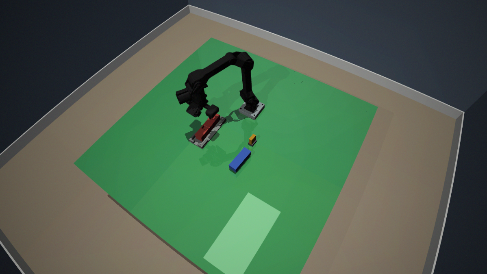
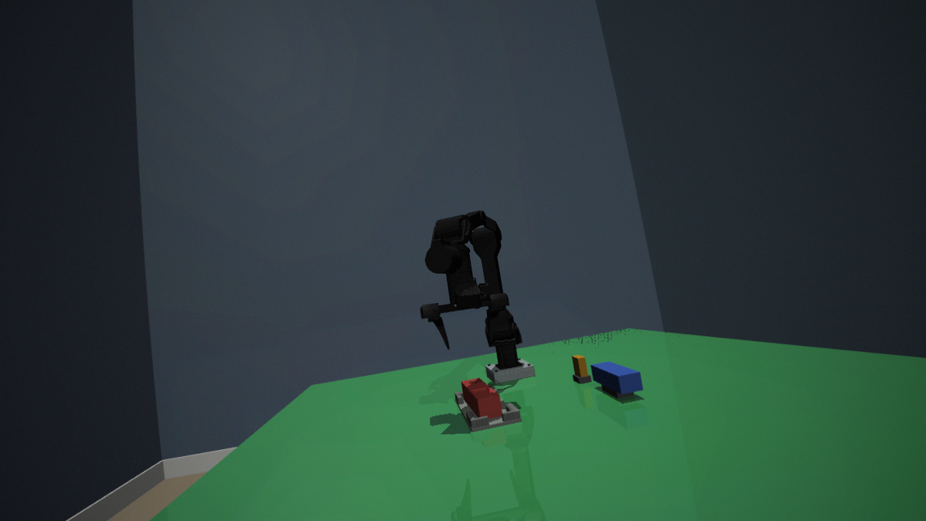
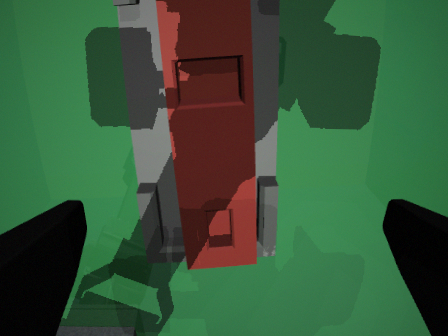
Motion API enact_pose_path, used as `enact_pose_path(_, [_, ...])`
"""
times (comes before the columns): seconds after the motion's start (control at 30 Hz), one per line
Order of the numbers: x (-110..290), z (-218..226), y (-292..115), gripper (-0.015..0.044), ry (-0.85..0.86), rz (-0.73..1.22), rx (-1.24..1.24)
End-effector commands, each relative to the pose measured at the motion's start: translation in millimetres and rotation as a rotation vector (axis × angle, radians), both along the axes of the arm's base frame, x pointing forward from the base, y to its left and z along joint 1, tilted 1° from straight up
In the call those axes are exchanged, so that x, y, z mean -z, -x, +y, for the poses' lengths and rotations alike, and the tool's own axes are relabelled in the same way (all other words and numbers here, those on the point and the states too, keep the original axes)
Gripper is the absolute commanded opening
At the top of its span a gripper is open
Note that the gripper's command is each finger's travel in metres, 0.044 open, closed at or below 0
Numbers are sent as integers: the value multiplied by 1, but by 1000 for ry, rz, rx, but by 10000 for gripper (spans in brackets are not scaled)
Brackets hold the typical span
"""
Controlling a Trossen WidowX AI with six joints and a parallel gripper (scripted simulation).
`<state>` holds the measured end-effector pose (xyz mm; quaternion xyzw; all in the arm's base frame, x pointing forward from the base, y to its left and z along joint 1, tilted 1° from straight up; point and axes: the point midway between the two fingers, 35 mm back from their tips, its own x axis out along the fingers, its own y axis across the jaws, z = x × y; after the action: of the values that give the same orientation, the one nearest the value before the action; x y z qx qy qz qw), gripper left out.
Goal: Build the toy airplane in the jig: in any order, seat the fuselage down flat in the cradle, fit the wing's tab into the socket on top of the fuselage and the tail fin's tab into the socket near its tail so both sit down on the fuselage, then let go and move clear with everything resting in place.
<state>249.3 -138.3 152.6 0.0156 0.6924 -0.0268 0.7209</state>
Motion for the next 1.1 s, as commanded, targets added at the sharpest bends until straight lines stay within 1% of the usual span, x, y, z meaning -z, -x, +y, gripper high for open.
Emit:
enact_pose_path(0.0, [-1,7,-7,440,-5,-4,17])
enact_pose_path(0.13, [0,51,-40,440,-9,-5,17])
enact_pose_path(0.33, [2,137,-74,440,-15,-7,17])
enact_pose_path(0.47, [5,201,-83,440,-21,-8,17])
enact_pose_path(0.6, [8,266,-78,440,-26,-9,17])
enact_pose_path(0.67, [9,277,-76,440,-27,-9,17])
enact_pose_path(0.83, [11,277,-77,440,-27,-9,17])
enact_pose_path(0.97, [49,277,-78,440,-27,-9,17])
enact_pose_path(1.07, [52,277,-78,440,-27,-9,17])
